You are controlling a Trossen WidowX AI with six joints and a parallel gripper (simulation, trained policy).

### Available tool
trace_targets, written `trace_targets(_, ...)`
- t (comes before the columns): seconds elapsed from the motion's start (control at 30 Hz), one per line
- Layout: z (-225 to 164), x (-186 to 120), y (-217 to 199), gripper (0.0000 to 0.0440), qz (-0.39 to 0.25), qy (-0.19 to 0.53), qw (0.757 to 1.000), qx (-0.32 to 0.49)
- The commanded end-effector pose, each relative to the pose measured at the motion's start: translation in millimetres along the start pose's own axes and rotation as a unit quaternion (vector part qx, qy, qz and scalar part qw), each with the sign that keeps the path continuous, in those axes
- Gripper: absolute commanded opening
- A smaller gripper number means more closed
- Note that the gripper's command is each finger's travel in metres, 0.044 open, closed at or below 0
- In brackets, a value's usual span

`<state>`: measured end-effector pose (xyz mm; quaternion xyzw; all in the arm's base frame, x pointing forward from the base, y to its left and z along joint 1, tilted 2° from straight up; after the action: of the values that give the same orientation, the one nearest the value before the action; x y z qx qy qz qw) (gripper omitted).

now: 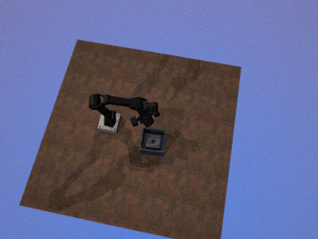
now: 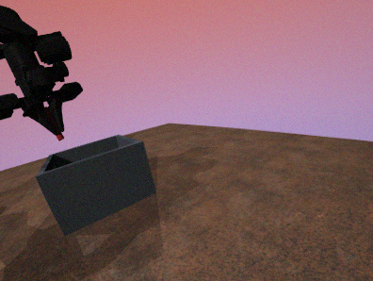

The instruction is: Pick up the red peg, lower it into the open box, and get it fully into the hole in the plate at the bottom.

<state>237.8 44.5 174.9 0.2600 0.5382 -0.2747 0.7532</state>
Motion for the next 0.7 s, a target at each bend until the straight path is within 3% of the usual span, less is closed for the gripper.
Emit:
trace_targets(0.0, 19, 2, -1, 0.0, 0.001, -0.012, 1.0, 0.011)
trace_targets(0.67, 81, 35, -16, 0.0003, -0.007, -0.029, 0.997, 0.071)
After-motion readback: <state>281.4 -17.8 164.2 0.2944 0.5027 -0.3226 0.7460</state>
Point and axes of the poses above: the point midway between the two fingers, 35 mm back from their tips, its own x axis out along the fingers, its own y axis across the jaws, z = x × y, the point moved 6 cm from there along -x, back along the fingers, and after that the axes turned 9 degrees about -x, right-handed, at the moved point
